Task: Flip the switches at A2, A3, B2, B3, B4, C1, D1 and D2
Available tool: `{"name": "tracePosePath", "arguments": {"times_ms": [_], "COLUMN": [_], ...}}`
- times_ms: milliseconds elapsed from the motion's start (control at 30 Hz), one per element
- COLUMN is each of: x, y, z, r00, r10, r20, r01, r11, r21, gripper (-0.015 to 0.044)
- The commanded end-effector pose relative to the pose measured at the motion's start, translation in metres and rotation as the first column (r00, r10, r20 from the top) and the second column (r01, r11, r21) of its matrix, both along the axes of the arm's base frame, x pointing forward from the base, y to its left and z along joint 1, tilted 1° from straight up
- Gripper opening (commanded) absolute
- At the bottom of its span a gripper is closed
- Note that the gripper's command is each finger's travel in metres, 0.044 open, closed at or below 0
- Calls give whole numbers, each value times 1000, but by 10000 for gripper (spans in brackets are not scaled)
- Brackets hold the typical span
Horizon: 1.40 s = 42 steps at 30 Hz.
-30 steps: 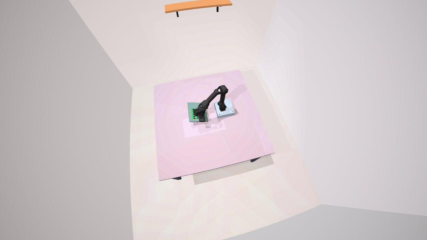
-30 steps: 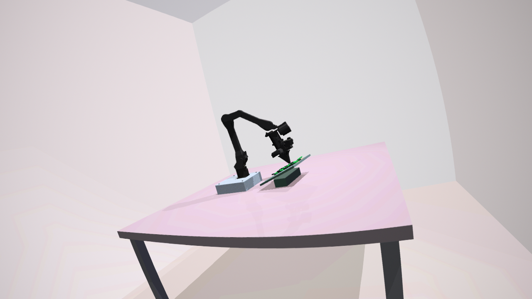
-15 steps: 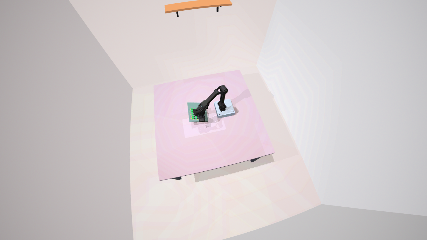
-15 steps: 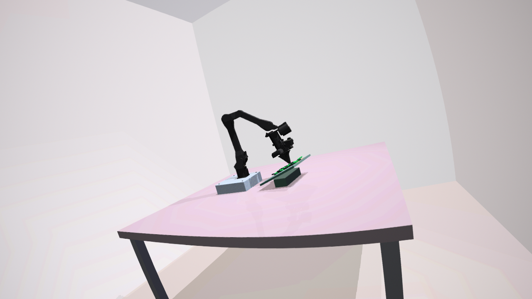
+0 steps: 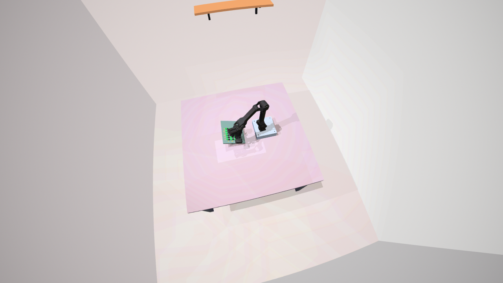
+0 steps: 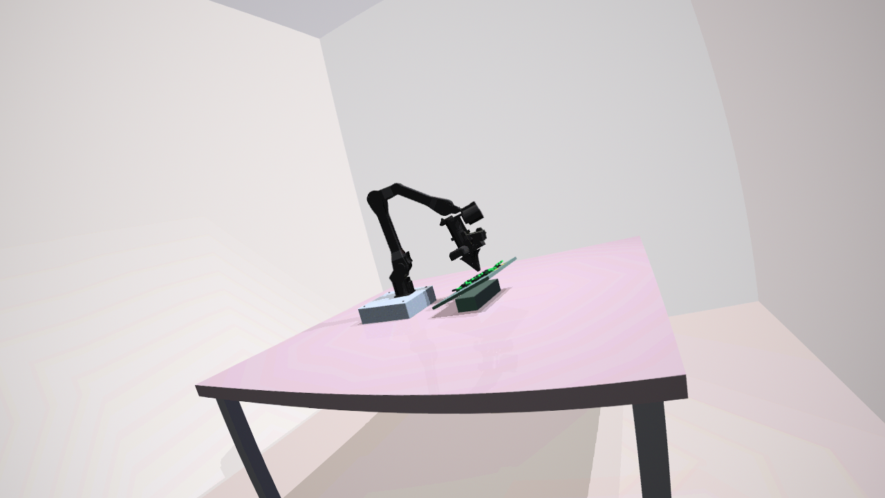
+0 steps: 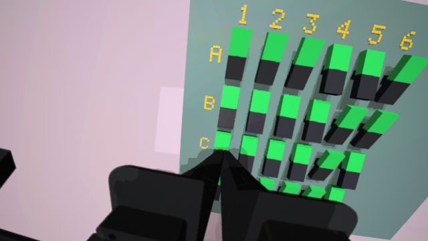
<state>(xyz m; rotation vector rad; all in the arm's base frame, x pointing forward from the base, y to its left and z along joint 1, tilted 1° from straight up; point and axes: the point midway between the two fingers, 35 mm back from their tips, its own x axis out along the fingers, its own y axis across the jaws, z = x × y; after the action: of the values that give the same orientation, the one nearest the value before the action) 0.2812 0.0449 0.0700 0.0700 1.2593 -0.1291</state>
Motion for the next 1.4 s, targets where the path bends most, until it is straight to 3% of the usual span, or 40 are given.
{"name": "tracePosePath", "arguments": {"times_ms": [0, 233, 467, 667, 1367], "x": [-10, -17, -70, -59, -51], "y": [3, 4, 11, 9, 8], "z": [39, 48, 28, -4, -28], "r00": [999, 999, 999, 998, 998], "r10": [-1, 0, 0, 0, 0], "r20": [41, 44, 39, 64, 66], "r01": [1, 0, 0, 0, 0], "r11": [1000, 1000, 1000, 1000, 1000], "r21": [4, 4, 5, 1, 1], "gripper": [0, 0, 0, 0, 0]}}
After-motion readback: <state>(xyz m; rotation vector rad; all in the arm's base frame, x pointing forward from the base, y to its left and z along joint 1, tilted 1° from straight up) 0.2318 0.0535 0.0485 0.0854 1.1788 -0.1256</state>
